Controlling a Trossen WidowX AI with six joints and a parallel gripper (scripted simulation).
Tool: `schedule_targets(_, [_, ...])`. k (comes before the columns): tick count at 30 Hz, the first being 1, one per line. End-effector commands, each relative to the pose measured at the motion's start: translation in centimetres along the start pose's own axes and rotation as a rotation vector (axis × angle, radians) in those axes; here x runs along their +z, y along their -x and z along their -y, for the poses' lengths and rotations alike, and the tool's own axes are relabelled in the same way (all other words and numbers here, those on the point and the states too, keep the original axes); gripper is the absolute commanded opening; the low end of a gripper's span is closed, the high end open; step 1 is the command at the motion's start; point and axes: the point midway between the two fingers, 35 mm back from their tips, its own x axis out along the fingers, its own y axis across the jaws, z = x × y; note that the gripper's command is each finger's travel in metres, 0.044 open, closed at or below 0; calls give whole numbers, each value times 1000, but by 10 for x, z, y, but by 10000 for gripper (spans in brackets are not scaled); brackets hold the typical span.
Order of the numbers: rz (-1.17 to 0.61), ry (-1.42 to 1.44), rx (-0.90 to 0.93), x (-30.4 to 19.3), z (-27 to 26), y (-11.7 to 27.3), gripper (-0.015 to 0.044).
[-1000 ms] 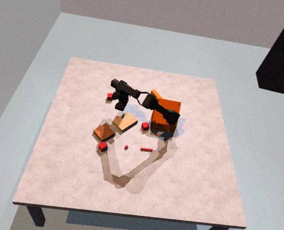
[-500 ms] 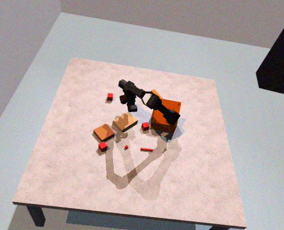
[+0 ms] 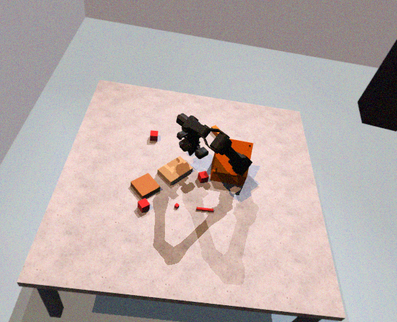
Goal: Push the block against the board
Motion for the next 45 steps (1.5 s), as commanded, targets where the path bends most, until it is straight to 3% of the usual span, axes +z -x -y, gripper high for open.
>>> schedule_targets(1, [0,76,-11,-4,-4,2,0])
schedule_targets(7, [-1,76,-11,-4,-4,-2,0])
schedule_targets(12, [2,76,-9,-4,-4,-54,0])
schedule_targets(45, [1,76,-11,18,-4,-53,0])
